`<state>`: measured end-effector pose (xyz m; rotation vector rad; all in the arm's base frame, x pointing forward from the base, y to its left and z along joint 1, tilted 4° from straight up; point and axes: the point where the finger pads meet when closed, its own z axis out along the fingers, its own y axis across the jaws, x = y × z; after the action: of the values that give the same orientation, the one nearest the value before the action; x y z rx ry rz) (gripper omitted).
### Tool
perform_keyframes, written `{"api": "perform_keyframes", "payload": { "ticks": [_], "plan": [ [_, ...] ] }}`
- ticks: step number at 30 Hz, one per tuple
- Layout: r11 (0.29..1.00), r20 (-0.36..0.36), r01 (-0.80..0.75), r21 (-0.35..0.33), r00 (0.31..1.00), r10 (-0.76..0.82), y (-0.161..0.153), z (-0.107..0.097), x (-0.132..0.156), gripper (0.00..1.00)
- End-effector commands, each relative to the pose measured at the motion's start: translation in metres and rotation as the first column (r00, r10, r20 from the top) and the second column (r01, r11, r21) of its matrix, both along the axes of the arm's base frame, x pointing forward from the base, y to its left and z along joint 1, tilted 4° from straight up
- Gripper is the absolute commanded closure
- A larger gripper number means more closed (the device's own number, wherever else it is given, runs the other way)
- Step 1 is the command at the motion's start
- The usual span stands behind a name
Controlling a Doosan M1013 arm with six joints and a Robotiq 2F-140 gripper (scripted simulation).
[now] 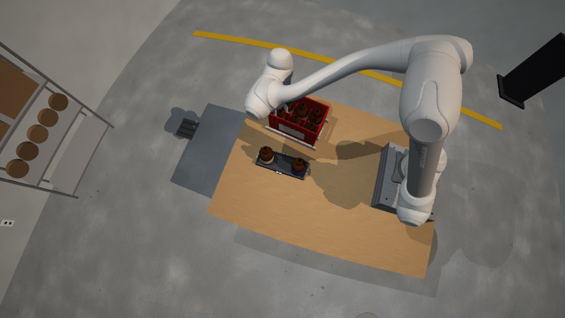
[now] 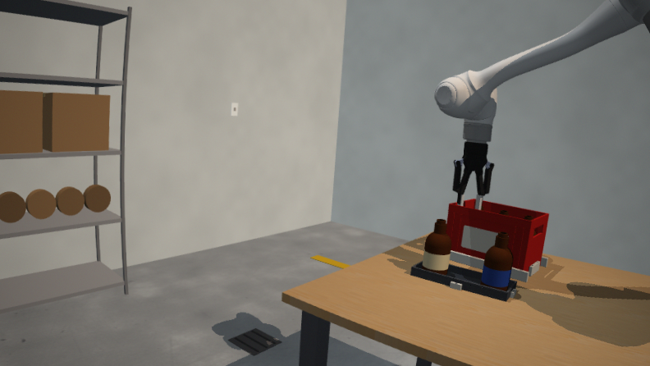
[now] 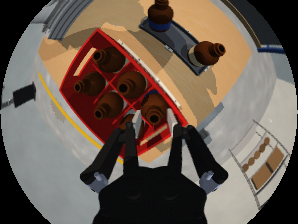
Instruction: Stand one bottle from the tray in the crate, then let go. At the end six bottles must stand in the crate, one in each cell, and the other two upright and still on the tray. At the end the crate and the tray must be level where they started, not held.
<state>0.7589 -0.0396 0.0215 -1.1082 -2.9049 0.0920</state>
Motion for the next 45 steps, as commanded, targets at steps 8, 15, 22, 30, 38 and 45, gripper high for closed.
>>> {"api": "perform_keyframes", "payload": {
  "ticks": [8,15,22,30,38,45],
  "plan": [
    [1.0,0.0,0.0,0.0,1.0,0.0,0.0,0.0,0.0,0.62],
    [1.0,0.0,0.0,0.0,1.0,0.0,0.0,0.002,0.0,0.62],
    [1.0,0.0,0.0,0.0,1.0,0.0,0.0,0.008,0.0,0.62],
    [1.0,0.0,0.0,0.0,1.0,0.0,0.001,0.022,0.001,0.62],
    [1.0,0.0,0.0,0.0,1.0,0.0,0.002,0.042,0.002,0.62],
    [1.0,0.0,0.0,0.0,1.0,0.0,0.002,0.055,0.003,0.62]
  ]
}}
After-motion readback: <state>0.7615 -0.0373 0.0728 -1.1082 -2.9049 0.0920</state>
